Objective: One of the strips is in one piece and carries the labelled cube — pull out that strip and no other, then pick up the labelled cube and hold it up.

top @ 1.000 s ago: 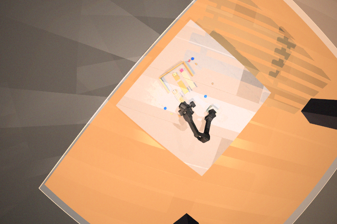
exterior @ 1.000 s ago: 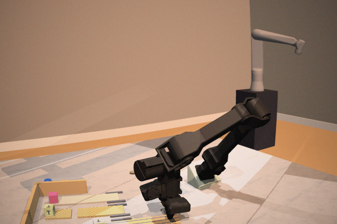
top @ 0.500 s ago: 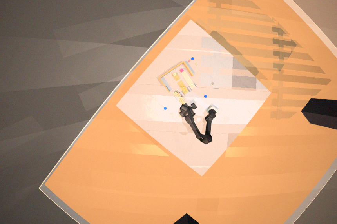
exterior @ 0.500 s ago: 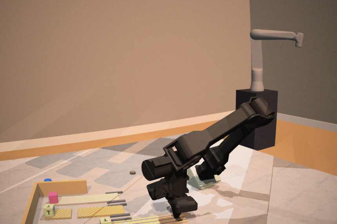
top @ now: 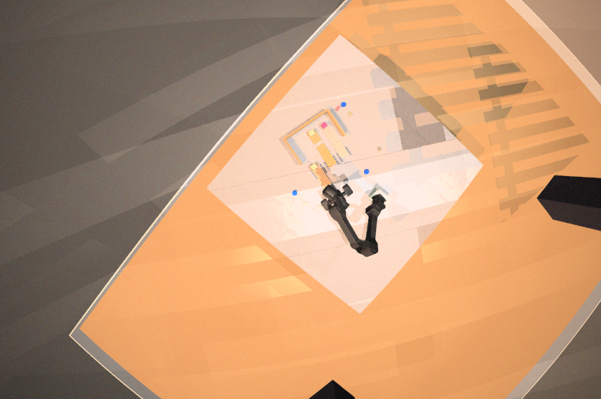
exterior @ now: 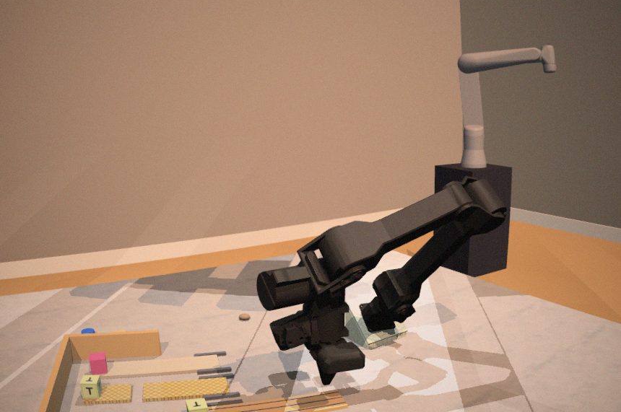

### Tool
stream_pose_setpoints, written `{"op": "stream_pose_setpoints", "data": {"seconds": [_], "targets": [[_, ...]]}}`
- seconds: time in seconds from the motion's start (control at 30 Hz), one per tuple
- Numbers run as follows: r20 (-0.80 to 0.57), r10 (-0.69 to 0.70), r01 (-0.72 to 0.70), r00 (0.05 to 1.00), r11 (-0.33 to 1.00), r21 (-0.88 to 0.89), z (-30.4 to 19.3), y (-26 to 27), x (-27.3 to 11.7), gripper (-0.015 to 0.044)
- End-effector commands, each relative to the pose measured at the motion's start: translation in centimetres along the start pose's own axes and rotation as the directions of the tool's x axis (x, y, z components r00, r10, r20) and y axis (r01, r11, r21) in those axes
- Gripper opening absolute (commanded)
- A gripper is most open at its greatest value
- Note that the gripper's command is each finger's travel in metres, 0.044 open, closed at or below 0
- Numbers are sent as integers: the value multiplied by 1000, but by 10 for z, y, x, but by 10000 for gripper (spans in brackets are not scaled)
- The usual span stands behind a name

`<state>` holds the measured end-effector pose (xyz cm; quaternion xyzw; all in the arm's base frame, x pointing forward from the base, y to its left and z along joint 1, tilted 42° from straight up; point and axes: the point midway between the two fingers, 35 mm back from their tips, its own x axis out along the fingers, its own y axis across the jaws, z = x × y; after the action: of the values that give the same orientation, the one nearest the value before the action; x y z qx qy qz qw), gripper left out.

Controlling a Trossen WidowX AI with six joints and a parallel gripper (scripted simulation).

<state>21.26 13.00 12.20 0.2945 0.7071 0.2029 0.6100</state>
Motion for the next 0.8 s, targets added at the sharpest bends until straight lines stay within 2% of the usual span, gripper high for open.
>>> {"op": "stream_pose_setpoints", "data": {"seconds": [0.0,0.03,0.2,0.6,0.77], "targets": [[-7,4,-4,1000,1000,-2,1,0,-8,0],[-7,4,-4,1000,1000,-2,0,0,-8,0],[-6,4,-4,1000,996,-84,22,1,-8,131],[-5,3,-4,1000,996,-88,55,3,-10,440],[-4,3,-4,1000,996,-88,70,4,-12,440]]}}
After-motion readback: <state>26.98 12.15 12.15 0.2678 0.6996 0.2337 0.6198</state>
